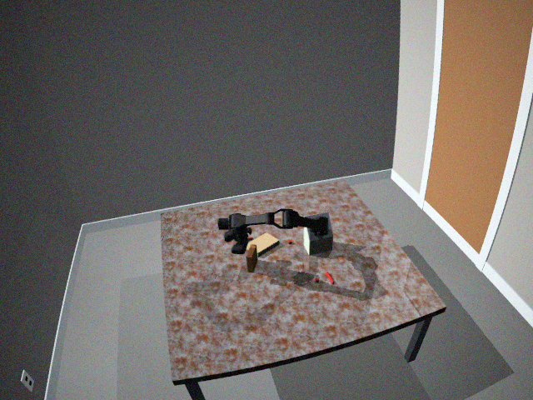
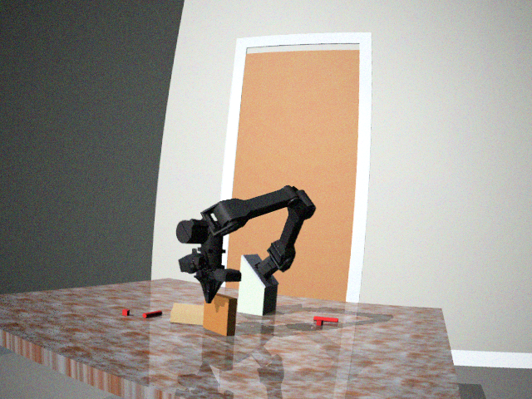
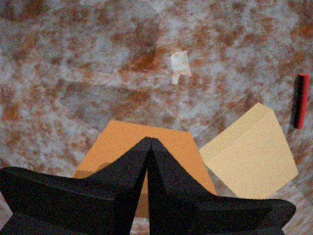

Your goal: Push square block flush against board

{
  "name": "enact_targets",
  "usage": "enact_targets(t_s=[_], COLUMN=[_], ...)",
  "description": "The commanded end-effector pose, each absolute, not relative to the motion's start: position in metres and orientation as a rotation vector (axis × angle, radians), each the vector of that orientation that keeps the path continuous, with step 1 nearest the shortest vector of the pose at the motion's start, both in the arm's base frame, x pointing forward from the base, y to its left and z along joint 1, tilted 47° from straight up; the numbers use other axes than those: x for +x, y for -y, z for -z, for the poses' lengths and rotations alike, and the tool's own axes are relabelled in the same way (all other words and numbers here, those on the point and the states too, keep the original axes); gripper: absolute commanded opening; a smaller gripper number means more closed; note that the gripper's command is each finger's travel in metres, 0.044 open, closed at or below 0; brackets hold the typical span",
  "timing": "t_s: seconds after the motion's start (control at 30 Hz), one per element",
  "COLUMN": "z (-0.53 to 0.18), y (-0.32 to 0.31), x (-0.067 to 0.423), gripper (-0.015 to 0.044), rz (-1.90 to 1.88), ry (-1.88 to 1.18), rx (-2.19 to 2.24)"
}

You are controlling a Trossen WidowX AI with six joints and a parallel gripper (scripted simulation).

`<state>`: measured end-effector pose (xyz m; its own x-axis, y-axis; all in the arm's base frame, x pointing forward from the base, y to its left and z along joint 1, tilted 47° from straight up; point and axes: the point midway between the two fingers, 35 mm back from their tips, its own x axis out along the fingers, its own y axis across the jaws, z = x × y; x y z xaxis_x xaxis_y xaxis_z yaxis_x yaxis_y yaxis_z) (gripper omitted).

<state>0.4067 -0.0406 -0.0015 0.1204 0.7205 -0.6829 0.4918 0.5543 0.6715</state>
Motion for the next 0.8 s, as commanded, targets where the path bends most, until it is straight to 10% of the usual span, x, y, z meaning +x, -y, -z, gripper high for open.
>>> enact_targets(t_s=[0.0, 0.77], z=[0.004, -0.007], y=[0.042, 0.028], x=[0.405, 0.378], gripper=[0.0, 0.0], rz=[-0.218, -0.218], ry=[-1.522, -1.523], rx=[1.091, 1.092])
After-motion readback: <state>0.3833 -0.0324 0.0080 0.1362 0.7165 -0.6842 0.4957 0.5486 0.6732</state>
